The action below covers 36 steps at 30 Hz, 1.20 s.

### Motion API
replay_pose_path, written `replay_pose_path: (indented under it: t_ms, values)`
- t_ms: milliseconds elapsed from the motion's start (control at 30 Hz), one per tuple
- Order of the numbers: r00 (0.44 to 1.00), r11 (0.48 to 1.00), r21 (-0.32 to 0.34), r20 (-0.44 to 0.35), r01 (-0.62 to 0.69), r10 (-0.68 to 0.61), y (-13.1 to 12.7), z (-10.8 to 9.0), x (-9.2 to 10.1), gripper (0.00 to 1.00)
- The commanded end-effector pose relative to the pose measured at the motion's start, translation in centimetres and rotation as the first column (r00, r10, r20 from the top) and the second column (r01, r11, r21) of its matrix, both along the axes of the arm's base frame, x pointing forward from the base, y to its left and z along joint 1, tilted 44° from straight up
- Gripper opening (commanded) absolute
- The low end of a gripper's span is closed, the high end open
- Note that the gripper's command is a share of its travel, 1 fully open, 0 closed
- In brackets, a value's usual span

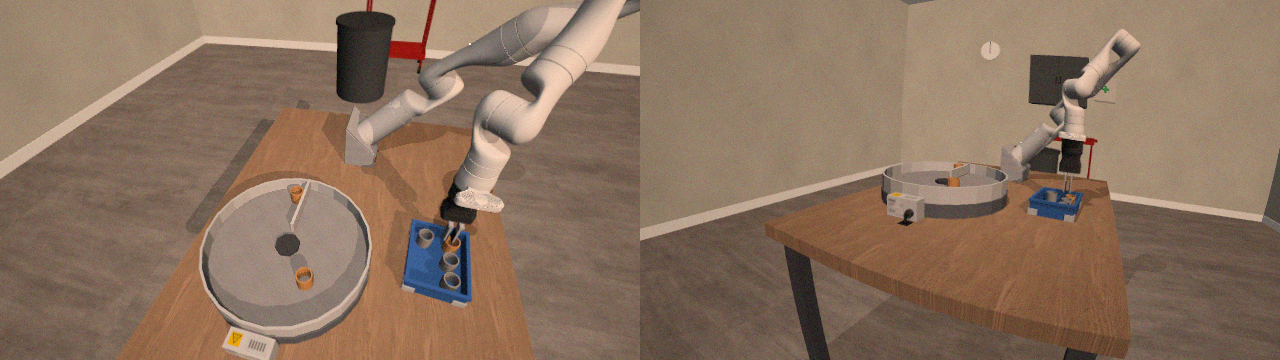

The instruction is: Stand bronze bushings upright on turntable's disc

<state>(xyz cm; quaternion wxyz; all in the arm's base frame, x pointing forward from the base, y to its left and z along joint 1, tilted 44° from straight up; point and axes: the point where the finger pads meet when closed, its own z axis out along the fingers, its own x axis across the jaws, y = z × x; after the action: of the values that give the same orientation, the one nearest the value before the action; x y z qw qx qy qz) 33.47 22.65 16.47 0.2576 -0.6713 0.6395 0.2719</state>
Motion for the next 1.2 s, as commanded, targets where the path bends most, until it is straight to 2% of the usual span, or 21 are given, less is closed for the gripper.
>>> replay_pose_path:
  t_ms: [0,200,1167]
  values:
    - [1.0,1.0,0.003,0.002,0.004,-0.004,0.1,-0.1,0.1,0.36]
    - [1.0,1.0,0.003,0.002,0.004,-0.004,0.51,-0.57,0.09,0.36]
    - [1.0,1.0,0.003,0.003,0.004,-0.004,0.52,-0.51,0.11,0.36]
